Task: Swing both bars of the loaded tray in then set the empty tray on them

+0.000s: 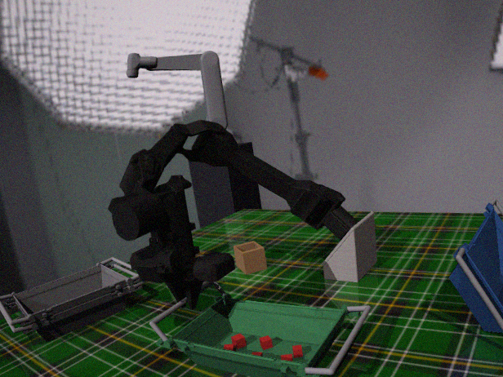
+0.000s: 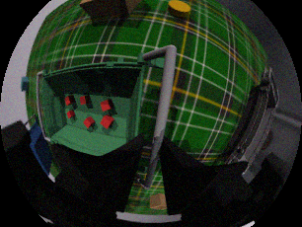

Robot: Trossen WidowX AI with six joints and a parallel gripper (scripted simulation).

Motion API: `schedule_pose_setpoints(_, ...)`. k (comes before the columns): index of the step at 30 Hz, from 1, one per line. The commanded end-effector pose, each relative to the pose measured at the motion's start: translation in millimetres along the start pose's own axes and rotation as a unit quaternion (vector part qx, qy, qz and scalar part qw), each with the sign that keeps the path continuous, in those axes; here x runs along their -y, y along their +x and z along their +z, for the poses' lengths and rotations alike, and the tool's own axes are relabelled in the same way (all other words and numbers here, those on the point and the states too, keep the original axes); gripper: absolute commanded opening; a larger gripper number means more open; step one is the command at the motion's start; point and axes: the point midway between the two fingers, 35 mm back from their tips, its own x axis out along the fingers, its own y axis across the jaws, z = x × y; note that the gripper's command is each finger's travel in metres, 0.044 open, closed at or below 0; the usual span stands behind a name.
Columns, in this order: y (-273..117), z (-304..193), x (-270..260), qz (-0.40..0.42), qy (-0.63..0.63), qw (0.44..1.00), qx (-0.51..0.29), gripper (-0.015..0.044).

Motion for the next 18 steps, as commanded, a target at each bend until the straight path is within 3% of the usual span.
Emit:
schedule_pose_setpoints(1,0.2,1.1,-20.5,0.009,-0.006,1.0,-0.004,0.0085)
schedule_pose_setpoints(14,20.8,0.5,-55.7,0.009,-0.006,1.0,-0.004,0.0085)
schedule_pose_setpoints(18,11.0,1.1,-54.4,0.009,-0.006,1.0,-0.003,0.0085)
